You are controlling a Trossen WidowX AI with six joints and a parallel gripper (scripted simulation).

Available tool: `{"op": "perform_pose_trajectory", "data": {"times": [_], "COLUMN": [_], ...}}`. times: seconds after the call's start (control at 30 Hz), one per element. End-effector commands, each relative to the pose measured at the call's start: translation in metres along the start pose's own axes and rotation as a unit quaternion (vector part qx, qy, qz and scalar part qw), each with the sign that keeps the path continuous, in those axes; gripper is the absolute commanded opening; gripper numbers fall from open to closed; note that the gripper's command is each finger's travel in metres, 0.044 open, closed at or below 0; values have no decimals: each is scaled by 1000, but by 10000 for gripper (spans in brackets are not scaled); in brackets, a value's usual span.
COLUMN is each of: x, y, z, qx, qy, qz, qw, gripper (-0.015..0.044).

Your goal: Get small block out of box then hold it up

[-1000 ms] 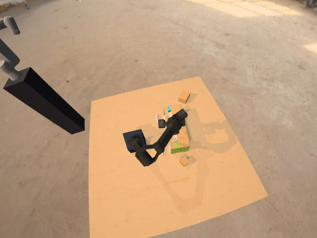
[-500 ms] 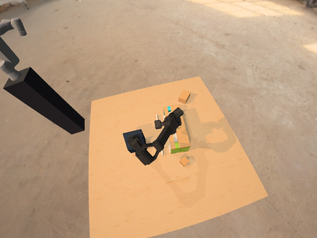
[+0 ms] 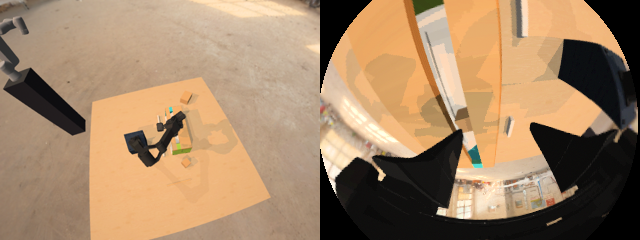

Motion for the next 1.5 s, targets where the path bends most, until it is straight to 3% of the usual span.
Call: {"op": "perform_pose_trajectory", "data": {"times": [0.0, 1.03, 1.47], "x": [-9, -50, -52], "y": [5, 28, 7], "z": [-3, -8, -5], "qx": [2, 2, 2], "qy": [-4, -4, -1], "qz": [-4, -7, -3], "qw": [1000, 1000, 1000], "gripper": [400, 400, 400]}}
Point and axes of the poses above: the point midway between the two fingers, 35 mm back from their tips, its own x axis back along the fingers, its own z axis across the jaws, y = z × x, the point moved 3 cm from there along x, back along the fingers, and after that the axes turned 2 degrees about x, right-handed, at the moved point
